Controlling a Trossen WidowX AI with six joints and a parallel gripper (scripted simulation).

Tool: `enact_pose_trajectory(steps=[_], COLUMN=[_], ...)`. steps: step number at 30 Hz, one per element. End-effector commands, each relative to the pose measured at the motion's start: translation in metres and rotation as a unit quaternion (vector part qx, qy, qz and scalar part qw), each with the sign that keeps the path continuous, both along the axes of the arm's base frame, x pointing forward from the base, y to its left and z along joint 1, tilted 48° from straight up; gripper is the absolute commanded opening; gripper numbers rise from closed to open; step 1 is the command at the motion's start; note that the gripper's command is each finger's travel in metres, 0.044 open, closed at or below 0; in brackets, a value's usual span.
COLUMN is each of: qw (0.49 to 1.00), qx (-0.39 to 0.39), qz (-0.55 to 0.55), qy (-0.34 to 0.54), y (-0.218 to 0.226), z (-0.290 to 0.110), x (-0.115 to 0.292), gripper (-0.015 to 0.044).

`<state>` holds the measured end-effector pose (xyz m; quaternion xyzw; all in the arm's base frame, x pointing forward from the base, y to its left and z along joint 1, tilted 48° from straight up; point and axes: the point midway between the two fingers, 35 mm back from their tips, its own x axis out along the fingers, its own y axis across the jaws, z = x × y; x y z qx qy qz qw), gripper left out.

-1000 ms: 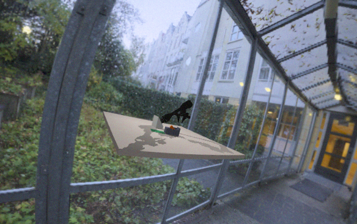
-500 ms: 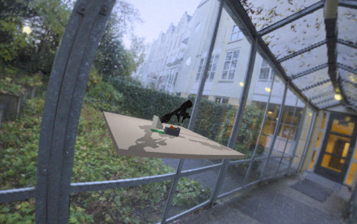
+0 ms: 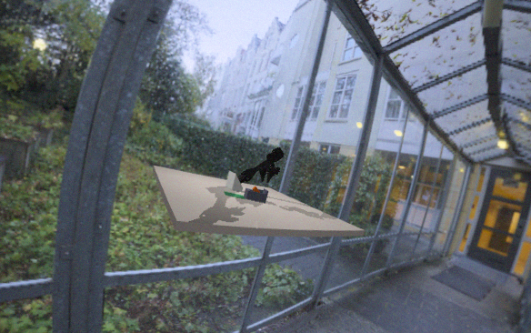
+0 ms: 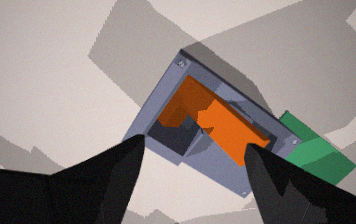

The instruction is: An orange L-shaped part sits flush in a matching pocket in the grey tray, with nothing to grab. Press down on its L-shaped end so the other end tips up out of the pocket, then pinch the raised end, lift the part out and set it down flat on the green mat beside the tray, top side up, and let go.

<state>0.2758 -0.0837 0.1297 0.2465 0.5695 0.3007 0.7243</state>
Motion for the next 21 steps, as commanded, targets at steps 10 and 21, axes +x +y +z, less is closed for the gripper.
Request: enact_pose_trajectory(steps=[10, 21], qw=[0.87, 0.867], qx=[-0.08, -0.081], qz=[0.338, 0.342], qy=[-0.349, -0.353], y=[-0.032, -0.025], z=[-0.036, -0.043], x=[-0.015, -0.013], gripper=[0.028, 0.028])
